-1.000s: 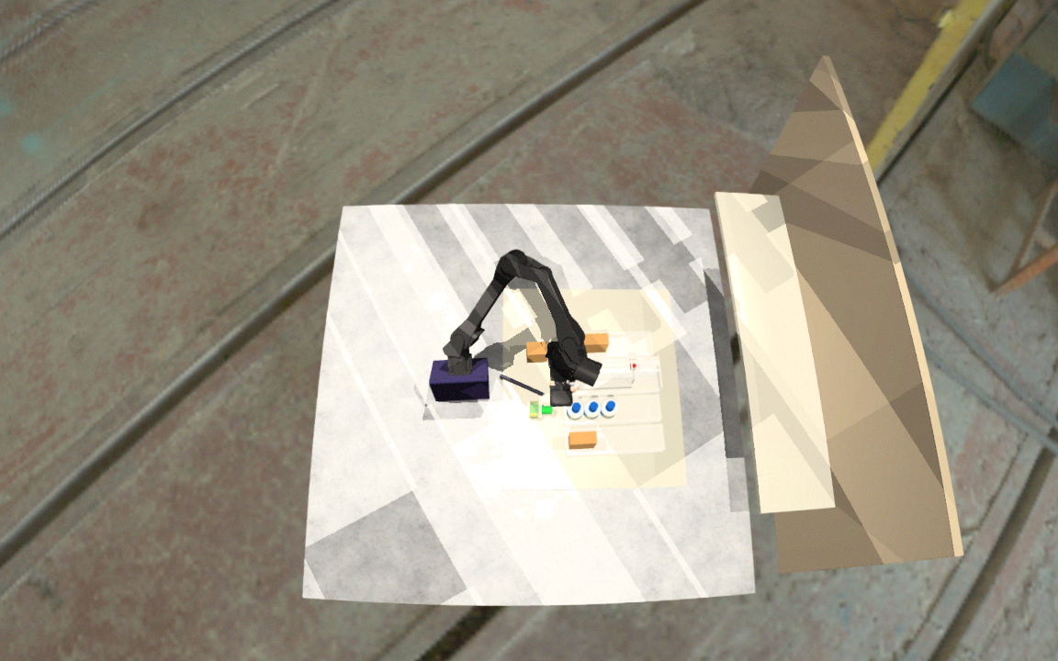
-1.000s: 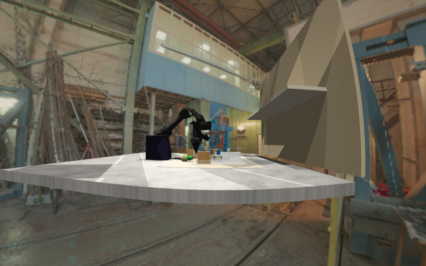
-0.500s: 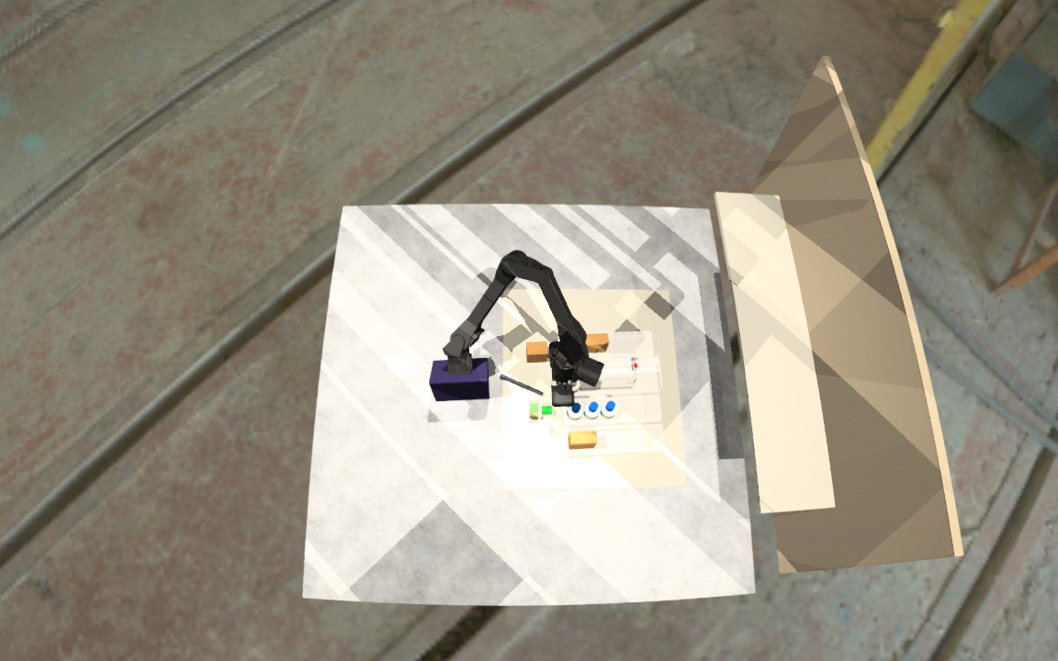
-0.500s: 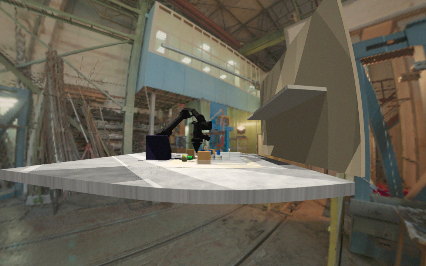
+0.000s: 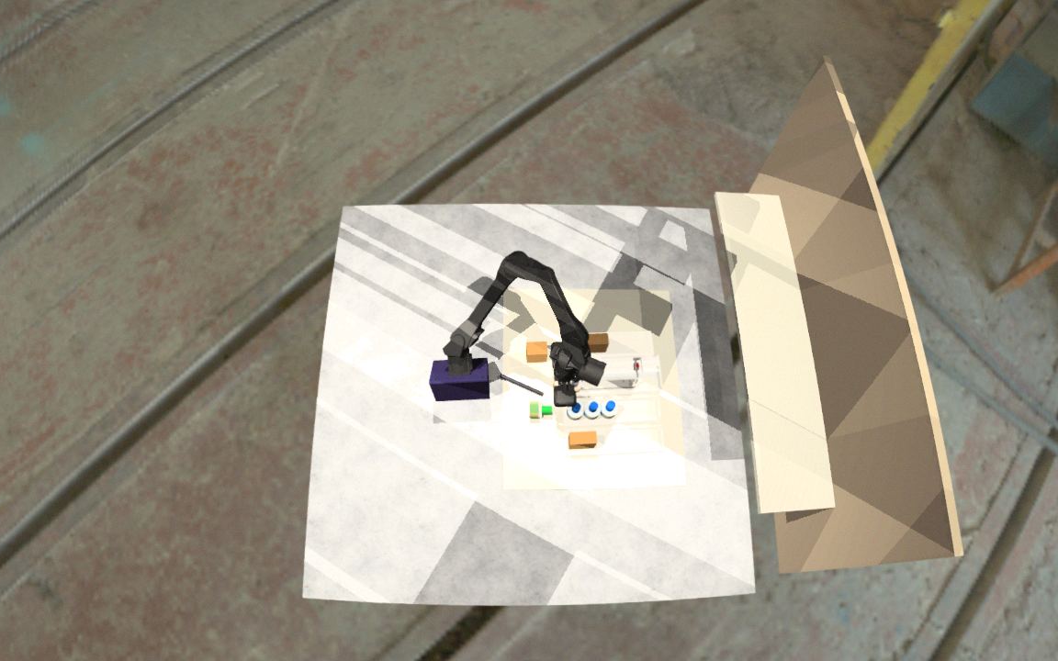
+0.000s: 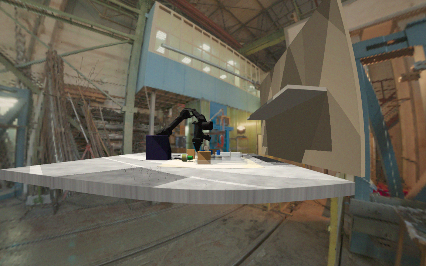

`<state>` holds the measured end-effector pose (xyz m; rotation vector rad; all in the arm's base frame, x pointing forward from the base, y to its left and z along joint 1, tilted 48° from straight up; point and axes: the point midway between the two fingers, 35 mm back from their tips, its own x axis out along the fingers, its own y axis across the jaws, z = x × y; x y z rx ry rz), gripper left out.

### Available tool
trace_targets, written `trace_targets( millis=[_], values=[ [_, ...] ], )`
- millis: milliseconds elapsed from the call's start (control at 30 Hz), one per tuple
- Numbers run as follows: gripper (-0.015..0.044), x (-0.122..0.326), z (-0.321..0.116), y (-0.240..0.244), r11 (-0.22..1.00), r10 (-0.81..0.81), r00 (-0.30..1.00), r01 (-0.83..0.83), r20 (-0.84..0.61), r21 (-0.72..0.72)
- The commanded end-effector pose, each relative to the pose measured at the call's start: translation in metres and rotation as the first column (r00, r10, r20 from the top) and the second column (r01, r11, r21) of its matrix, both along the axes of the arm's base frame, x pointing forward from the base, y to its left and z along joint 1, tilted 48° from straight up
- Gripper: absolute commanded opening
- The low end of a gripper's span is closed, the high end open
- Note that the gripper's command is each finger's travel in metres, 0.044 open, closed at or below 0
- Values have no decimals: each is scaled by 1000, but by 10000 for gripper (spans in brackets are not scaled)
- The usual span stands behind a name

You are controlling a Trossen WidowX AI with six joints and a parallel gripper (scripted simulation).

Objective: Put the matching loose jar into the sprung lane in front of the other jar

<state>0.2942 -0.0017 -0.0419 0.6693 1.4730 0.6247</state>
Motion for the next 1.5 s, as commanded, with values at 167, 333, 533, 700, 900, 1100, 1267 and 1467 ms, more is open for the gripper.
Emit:
trace_targets(
  millis=[167,333,533,700,900,1100,1267,1467],
  values=[
    [0,9,0,1,1000,-1,1000,1,15,3],
    [0,11,0,1,1000,-1,1000,1,15,3],
    [0,14,0,1,1000,-1,1000,1,15,3],
    [0,16,0,2,1000,-1,1000,1,15,4],
    [0,18,0,2,1000,-1,1000,1,15,4],
    [0,21,0,2,1000,-1,1000,1,15,4],
    [0,22,0,2,1000,-1,1000,1,15,4],
    [0,25,0,3,1000,-1,1000,1,15,4]
  ],
)
